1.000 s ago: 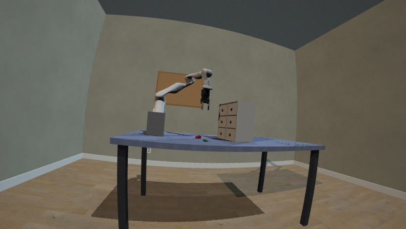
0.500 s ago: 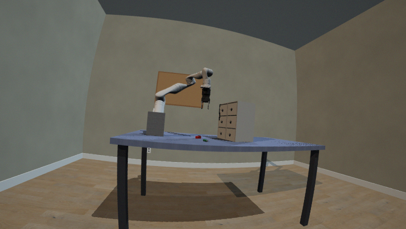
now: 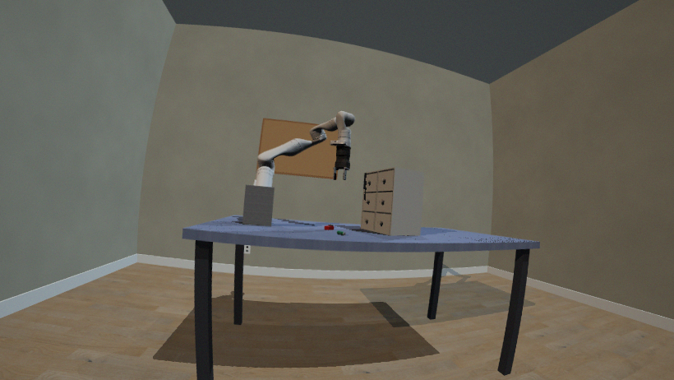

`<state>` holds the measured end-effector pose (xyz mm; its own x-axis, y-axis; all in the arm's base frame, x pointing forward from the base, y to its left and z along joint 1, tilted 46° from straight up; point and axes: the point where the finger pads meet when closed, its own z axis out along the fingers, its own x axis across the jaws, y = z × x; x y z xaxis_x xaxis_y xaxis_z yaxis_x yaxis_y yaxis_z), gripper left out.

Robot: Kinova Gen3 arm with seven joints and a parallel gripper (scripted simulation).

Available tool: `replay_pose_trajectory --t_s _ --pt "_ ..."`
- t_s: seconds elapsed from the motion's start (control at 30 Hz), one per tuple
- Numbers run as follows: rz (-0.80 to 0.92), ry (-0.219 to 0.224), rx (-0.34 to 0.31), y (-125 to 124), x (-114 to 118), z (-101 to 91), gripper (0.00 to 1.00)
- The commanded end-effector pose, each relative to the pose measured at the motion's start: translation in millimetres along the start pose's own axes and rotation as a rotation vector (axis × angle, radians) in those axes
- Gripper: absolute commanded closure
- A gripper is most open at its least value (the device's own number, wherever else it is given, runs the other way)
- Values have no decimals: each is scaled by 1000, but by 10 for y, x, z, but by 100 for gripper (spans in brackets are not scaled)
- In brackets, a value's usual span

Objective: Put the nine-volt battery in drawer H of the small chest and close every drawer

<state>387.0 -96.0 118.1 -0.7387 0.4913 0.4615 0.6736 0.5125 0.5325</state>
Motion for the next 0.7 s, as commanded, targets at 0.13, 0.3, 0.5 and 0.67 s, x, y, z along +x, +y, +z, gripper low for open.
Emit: replay_pose_trajectory --t_s 0.13,0.3,0.5,0.67 --pt "180 8 1 -26 0 -9 0" --pt "248 9 1 -40 1 -19 0" --pt "370 9 2 -67 2 -36 0" --pt "459 9 2 -86 4 -49 0"
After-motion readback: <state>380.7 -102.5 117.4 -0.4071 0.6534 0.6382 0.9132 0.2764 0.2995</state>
